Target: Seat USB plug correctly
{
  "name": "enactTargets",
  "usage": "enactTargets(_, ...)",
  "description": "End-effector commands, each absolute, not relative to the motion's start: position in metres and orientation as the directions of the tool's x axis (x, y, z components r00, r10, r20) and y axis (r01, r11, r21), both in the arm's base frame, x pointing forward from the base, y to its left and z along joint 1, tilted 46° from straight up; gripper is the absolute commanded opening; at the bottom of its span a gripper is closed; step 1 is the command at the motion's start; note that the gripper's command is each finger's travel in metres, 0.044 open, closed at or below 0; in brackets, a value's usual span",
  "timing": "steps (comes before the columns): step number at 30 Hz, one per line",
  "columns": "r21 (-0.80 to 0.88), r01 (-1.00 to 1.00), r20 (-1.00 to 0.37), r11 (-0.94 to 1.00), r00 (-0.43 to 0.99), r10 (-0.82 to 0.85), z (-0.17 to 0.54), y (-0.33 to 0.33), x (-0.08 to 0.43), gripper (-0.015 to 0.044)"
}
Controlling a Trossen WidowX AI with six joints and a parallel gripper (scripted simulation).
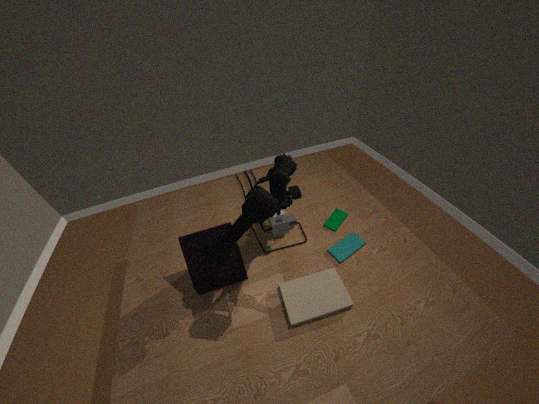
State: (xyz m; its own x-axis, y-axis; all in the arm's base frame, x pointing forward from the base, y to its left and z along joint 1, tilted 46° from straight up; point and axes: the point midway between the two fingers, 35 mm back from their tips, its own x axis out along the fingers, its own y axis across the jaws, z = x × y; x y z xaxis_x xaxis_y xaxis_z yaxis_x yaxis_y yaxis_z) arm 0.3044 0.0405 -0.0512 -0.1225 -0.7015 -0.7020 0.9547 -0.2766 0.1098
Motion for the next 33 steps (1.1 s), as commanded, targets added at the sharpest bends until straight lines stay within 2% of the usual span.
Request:
enactTargets(1,0.107,0.956,-0.697,-0.273,-0.123,-0.706,-0.0513,0.0391,0.3039,0.0000)
enactTargets(33,0.101,0.958,-0.685,-0.267,-0.128,-0.717,-0.0523,0.0350,0.3023,0.0000)
